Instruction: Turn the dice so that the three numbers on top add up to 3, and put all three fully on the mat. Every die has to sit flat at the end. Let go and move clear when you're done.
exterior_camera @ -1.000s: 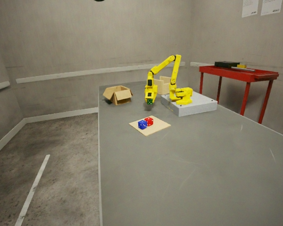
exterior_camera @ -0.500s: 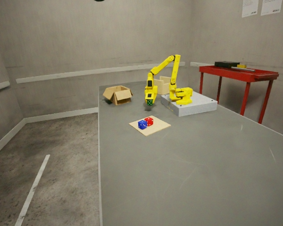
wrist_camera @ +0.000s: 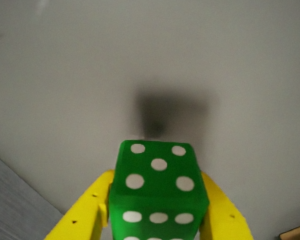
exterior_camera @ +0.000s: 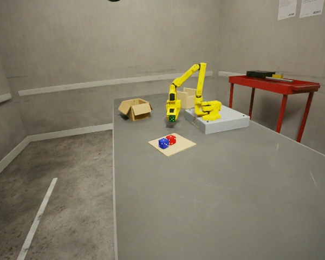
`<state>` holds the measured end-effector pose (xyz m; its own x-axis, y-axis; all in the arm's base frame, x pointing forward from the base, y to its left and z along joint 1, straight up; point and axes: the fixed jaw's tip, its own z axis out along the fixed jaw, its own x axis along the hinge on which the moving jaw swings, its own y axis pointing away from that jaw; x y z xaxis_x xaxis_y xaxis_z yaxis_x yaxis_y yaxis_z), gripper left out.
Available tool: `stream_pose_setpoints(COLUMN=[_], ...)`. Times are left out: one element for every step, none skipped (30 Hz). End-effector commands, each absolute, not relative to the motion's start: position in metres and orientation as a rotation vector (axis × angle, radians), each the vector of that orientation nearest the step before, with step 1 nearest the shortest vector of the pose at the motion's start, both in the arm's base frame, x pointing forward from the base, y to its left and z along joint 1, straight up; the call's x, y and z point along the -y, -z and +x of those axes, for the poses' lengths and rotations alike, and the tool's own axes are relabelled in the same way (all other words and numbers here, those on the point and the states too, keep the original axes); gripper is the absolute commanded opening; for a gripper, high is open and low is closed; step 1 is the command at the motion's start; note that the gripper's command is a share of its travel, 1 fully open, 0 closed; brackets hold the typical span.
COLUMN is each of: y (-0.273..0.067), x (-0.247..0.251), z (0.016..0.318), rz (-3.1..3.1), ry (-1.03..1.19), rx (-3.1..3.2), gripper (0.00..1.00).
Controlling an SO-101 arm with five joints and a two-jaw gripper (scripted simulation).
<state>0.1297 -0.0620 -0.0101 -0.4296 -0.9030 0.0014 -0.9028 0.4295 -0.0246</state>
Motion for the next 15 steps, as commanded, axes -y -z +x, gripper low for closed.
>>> stream_pose_setpoints(y=[0.0147,0.0154,0.016,0.0166,0.0169,0.0172,0.0173,0.0173,0.0173,0.0173,0.0173,0.0174,0.0176,0.018,0.0185], x=[0.0615,0.0615,0.0615,0.0615,0.0615,0.0615,0.0615,0.0615,0.0615,0.0615,0.0615,0.0615,0.0615,0.0615,0.0615], z=[0.1261,0.1261,0.1261,0.1261,0.1261,0.1261,0.1261,0.1261,0.1261,0.1261,0.1261,0.1261,0.1261,0.1261,0.1261], rz=[-1.676,-1.676,-1.676,-1.676,-1.676,-1.676,-1.676,-1.676,-1.676,-1.676,-1.676,-1.676,-1.676,-1.676,-1.676], ry=[0.013,0.013,0.013,0.013,0.013,0.013,0.013,0.013,0.013,0.013,0.013,0.013,0.013,0.013,0.013], rx=[-2.651,-2.651,-2.651,-2.651,-2.651,-2.651,-2.651,-2.651,-2.651,-2.651,-2.651,-2.651,-2.651,-2.651,-2.651], gripper=[0.0,0.0,0.0,0.0,0.0,0.0,0.0,0.0,0.0,0.0,0.0,0.0,0.0,0.0,0.0])
